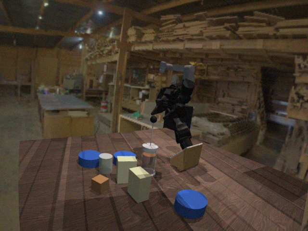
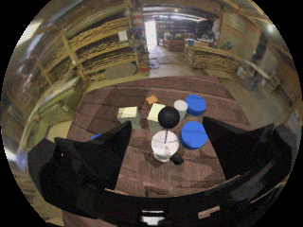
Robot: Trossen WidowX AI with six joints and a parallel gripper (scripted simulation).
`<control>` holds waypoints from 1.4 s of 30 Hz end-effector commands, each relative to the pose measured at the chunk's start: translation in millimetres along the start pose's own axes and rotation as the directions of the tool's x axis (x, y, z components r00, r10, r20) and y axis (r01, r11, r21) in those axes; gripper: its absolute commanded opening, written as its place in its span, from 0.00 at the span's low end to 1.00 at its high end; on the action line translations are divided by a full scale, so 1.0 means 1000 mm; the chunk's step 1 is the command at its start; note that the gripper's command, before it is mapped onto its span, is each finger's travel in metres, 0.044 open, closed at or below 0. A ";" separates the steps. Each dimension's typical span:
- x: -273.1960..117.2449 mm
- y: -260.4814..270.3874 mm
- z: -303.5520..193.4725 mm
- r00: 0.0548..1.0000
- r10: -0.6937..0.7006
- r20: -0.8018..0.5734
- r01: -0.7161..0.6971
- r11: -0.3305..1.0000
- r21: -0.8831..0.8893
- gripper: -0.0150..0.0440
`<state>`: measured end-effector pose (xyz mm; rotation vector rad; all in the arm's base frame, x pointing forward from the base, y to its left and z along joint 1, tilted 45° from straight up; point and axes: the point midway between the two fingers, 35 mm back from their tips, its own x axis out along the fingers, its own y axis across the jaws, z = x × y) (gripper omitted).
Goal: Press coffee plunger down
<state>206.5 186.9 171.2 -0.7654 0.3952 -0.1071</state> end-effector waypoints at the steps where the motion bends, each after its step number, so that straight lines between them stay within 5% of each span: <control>1: 0.005 0.000 -0.001 1.000 0.004 -0.002 -0.004 1.000 -0.002 1.00; 16: 0.026 -0.003 0.000 1.000 -0.004 0.007 0.004 1.000 -0.002 1.00; 27: 0.026 -0.003 0.000 1.000 -0.004 0.007 0.004 1.000 -0.002 0.51; 42: 0.028 -0.003 -0.003 1.000 -0.003 0.005 0.003 1.000 -0.002 0.47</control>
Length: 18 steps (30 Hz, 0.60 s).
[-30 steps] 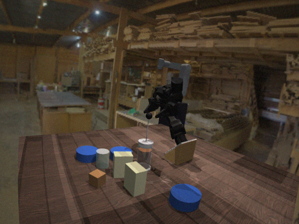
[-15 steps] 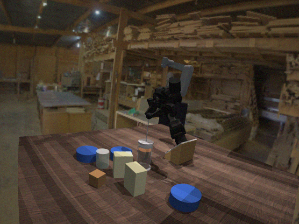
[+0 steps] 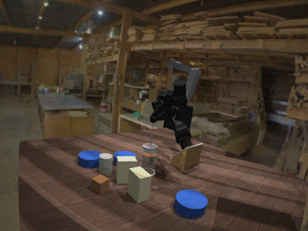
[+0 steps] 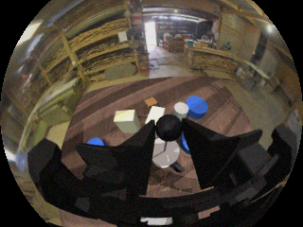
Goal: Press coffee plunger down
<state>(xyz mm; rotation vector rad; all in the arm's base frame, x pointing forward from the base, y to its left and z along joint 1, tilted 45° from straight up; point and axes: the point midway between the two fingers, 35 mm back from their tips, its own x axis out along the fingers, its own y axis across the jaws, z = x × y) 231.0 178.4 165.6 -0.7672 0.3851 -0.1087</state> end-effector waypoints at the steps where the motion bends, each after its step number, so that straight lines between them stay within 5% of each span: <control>1: 0.003 0.001 -0.004 1.000 0.003 -0.005 -0.003 1.000 -0.001 0.47; 18: 0.020 0.006 -0.026 1.000 0.008 -0.015 -0.008 1.000 0.001 0.47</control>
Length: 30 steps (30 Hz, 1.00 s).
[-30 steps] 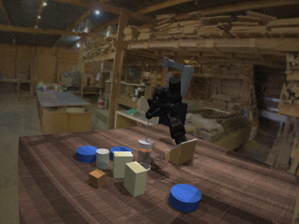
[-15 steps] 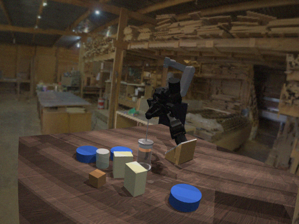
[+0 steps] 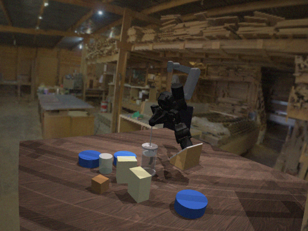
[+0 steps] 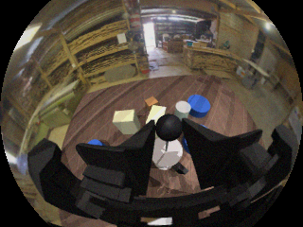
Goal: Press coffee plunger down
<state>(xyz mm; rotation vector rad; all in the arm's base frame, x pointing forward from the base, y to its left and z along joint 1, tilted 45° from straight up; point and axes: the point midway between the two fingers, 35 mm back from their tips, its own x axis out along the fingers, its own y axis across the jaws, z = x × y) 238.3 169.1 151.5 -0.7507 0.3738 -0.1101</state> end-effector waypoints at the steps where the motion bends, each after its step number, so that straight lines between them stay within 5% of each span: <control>1: 0.008 0.003 -0.015 1.000 0.010 -0.025 -0.011 1.000 -0.016 0.47; 30: 0.035 0.005 -0.054 1.000 0.011 -0.021 -0.011 1.000 -0.017 0.47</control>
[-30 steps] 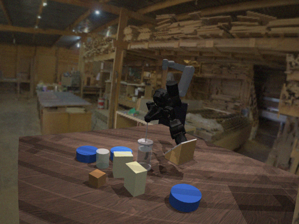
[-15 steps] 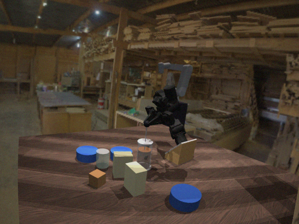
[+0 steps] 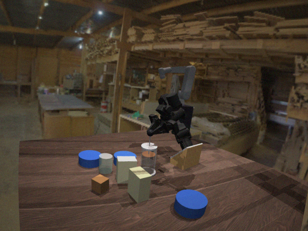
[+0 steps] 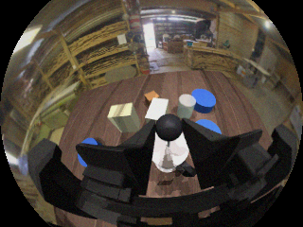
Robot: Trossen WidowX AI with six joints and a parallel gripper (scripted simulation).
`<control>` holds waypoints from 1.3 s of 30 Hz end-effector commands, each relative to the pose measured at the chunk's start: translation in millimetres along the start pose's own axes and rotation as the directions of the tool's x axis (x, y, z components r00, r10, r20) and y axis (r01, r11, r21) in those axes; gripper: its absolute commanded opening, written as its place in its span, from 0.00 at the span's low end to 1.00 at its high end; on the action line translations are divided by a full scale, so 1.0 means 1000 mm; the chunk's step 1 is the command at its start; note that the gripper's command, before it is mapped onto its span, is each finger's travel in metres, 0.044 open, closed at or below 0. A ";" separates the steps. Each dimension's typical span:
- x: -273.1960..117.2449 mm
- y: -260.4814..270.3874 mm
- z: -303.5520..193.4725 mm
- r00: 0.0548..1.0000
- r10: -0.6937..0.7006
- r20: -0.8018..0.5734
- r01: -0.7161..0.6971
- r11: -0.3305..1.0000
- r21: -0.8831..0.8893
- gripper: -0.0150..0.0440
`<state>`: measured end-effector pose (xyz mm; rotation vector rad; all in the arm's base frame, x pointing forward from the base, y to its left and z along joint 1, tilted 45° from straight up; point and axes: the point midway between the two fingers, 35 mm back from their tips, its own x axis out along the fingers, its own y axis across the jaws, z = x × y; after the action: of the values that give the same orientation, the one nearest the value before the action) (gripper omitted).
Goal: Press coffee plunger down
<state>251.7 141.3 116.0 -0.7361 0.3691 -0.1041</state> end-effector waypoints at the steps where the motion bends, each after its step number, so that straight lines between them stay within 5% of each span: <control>1: 0.007 0.001 -0.018 1.000 0.004 -0.026 -0.004 1.000 -0.030 0.47; 39: 0.024 0.000 -0.025 1.000 -0.005 -0.015 0.004 0.999 -0.033 0.47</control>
<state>264.8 122.7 94.3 -0.7516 0.3744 -0.0994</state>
